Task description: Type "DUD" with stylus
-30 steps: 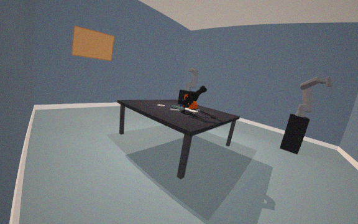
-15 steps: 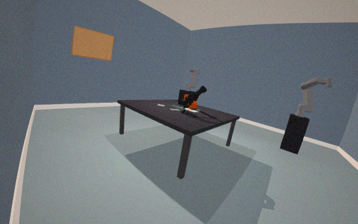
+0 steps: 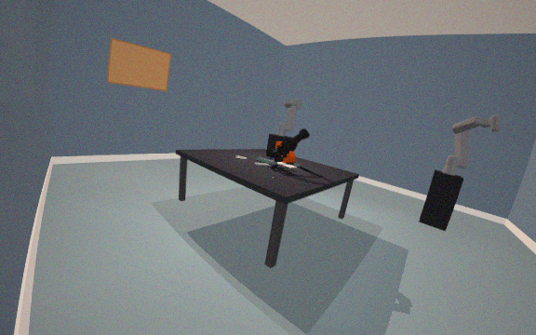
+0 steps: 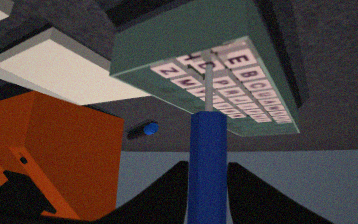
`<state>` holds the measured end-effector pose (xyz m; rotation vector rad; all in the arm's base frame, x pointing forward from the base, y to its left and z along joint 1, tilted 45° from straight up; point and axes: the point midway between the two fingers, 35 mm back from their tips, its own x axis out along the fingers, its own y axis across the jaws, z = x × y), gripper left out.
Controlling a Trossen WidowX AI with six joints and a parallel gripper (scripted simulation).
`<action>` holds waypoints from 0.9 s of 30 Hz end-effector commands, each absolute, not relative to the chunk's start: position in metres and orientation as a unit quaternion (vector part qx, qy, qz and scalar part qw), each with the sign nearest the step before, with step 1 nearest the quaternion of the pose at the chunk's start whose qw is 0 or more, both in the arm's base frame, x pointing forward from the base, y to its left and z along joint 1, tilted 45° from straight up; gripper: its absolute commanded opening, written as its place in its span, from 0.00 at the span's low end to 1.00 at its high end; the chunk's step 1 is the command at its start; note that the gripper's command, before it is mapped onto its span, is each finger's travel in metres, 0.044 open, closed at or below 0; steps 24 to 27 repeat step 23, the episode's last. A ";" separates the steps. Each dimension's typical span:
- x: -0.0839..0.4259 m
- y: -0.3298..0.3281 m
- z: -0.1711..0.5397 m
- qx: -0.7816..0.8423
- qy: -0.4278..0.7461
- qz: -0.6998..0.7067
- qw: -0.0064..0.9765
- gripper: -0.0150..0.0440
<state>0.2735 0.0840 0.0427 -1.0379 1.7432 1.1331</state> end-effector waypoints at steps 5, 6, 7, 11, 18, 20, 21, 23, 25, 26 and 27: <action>0.273 0.079 0.047 -0.407 0.689 0.448 0.399 0.39; 0.274 0.076 0.050 -0.407 0.689 0.448 0.399 0.39; 0.274 0.072 0.054 -0.407 0.689 0.448 0.399 0.39; 0.274 0.059 0.068 -0.408 0.689 0.447 0.398 0.39; 0.272 0.059 0.065 -0.403 0.692 0.448 0.398 0.39; 0.272 0.059 0.065 -0.403 0.692 0.448 0.398 0.39; 0.272 0.059 0.065 -0.403 0.692 0.448 0.398 0.39; 0.272 0.059 0.065 -0.403 0.692 0.448 0.398 0.39; 0.272 0.059 0.065 -0.403 0.692 0.448 0.398 0.39; 0.272 0.059 0.065 -0.403 0.692 0.448 0.398 0.39; 0.272 0.059 0.065 -0.403 0.692 0.448 0.398 0.39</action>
